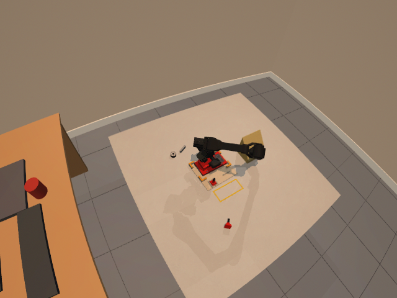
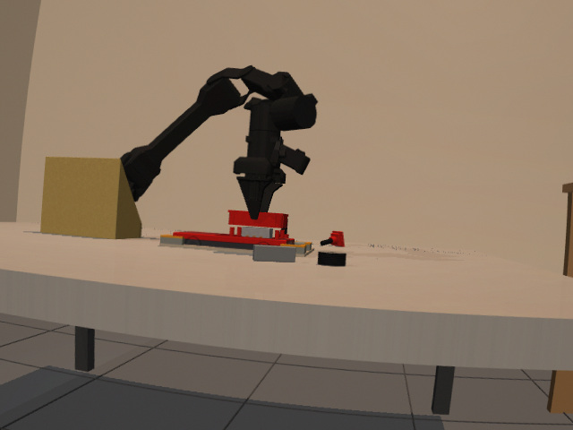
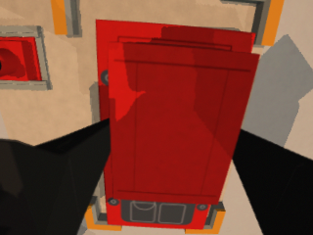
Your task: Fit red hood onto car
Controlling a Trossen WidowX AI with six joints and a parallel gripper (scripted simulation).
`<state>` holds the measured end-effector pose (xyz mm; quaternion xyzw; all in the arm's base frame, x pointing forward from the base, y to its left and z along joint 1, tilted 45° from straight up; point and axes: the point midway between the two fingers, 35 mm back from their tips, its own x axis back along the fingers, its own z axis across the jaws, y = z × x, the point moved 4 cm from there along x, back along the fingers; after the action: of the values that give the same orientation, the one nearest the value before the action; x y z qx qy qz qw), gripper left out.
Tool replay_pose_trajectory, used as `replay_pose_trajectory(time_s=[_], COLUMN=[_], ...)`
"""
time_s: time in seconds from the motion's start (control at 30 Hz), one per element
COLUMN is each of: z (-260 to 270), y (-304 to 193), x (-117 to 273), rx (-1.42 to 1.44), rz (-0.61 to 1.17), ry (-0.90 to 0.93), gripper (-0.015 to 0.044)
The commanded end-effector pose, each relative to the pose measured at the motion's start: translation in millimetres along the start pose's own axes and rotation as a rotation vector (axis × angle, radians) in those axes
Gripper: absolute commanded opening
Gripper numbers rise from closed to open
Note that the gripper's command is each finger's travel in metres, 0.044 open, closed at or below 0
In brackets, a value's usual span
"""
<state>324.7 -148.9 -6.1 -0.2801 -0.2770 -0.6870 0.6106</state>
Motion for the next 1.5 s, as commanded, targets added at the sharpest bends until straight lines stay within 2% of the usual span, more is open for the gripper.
replay_pose_trajectory(time_s=[0.0, 1.47], z=[0, 1], y=[0, 0], x=[-1, -15], rx=[-0.004, 0.000], rz=[-0.003, -0.001], ry=[0.002, 0.001], gripper=[0.0000, 0.0000])
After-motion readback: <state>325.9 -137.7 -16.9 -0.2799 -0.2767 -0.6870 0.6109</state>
